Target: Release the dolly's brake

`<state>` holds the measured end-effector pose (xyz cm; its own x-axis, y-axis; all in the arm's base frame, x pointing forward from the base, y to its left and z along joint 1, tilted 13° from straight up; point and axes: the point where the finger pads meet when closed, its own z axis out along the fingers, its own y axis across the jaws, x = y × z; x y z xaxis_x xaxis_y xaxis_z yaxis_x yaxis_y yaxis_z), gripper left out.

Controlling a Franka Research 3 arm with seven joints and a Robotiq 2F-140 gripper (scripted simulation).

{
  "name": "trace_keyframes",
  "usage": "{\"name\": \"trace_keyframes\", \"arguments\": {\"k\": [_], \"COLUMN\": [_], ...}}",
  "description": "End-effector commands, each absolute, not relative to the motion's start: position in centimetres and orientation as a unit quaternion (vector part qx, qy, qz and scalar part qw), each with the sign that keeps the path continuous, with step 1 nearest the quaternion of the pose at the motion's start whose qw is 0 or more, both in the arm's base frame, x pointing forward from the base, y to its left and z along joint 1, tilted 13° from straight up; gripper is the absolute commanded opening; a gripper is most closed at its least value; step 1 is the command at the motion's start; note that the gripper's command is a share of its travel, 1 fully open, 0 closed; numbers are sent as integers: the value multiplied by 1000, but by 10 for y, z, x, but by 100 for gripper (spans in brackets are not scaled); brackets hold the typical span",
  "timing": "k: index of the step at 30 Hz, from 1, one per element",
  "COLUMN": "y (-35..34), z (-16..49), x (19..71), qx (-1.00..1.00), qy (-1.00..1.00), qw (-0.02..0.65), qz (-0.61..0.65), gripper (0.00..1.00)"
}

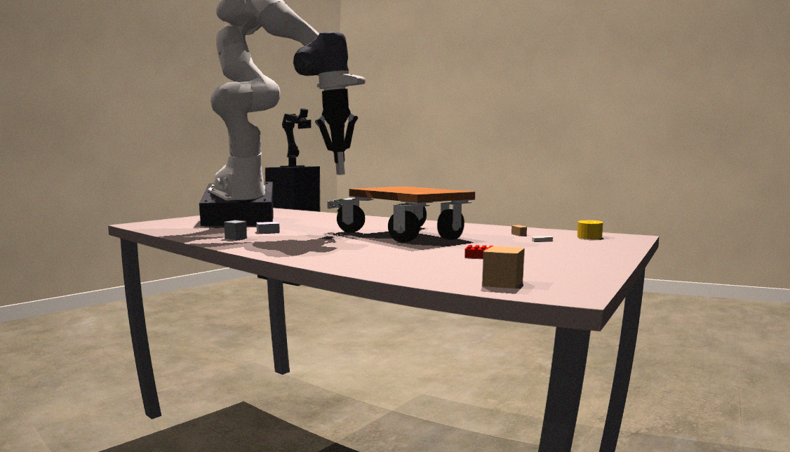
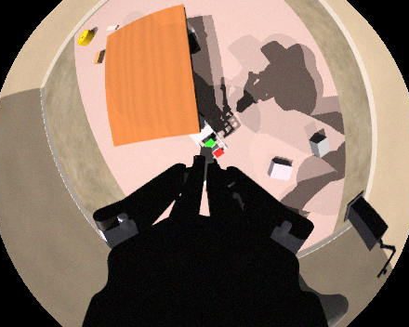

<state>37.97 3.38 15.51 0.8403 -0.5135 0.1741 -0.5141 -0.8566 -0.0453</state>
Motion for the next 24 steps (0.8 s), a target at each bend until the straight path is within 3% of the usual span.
{"name": "trace_keyframes", "arguments": {"k": [1,24], "y": [35,31], "z": [155,128], "x": [381,385], "qx": [912,766], "qy": [-399,-634], "qw": [6,14], "qz": [98,108], "gripper": [0,0]}}
